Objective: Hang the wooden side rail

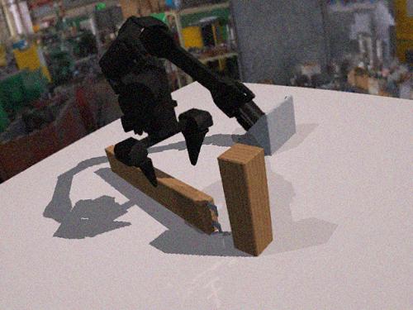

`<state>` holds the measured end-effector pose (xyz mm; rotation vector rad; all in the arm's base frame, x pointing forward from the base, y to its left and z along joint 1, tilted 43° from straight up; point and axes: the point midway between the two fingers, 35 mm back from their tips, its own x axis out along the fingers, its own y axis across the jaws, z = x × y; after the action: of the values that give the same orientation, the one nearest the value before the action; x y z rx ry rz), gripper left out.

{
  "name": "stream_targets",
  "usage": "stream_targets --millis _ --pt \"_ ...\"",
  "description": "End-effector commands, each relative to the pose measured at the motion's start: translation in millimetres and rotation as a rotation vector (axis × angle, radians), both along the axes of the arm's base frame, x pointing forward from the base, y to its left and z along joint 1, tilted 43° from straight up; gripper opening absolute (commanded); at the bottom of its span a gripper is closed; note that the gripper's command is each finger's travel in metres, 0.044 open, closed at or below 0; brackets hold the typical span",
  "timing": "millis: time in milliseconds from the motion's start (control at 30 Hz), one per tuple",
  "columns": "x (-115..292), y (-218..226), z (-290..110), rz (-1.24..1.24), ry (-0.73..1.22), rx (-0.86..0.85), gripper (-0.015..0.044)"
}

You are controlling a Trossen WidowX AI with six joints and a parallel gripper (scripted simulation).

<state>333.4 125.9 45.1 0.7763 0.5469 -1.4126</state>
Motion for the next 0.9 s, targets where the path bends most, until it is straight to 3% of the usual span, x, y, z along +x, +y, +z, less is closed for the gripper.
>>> stream_targets --millis 0,867 --pt "0.3 -5.9 -3.5 0.001 0.001 -0.003 0.0440" --pt "6.2 -32.4 -33.9 0.003 0.002 -0.005 0.0440"
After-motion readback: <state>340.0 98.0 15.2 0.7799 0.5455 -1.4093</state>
